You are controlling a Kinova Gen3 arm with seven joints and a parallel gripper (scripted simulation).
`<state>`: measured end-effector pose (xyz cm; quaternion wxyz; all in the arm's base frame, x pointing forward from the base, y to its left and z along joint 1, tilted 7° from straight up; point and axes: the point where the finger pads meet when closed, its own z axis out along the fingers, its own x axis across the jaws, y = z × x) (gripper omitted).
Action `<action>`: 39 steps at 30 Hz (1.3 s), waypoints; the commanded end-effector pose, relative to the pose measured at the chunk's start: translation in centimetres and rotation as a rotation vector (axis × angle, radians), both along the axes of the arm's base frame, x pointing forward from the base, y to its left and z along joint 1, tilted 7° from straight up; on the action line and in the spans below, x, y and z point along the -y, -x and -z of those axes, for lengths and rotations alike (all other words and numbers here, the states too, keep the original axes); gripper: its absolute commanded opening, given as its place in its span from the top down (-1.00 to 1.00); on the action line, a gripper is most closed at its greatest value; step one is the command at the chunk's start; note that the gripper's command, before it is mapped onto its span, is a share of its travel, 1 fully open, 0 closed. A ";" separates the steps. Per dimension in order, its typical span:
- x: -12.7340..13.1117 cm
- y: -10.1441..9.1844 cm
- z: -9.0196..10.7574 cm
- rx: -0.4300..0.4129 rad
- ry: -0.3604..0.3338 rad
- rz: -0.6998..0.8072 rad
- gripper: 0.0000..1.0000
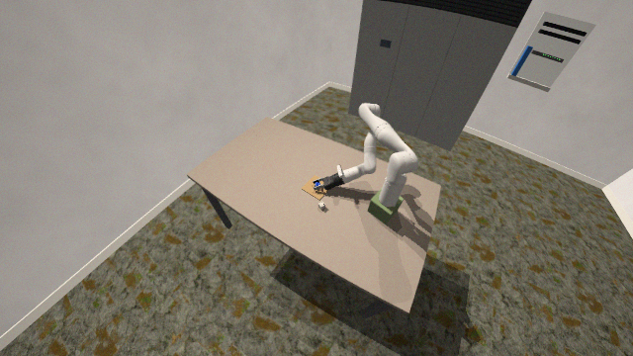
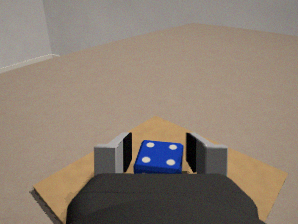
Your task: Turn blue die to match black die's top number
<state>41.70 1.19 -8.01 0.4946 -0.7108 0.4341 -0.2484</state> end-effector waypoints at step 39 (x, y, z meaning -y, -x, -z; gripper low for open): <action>2.9 4.0 -5.5 0.001 0.000 0.001 -0.74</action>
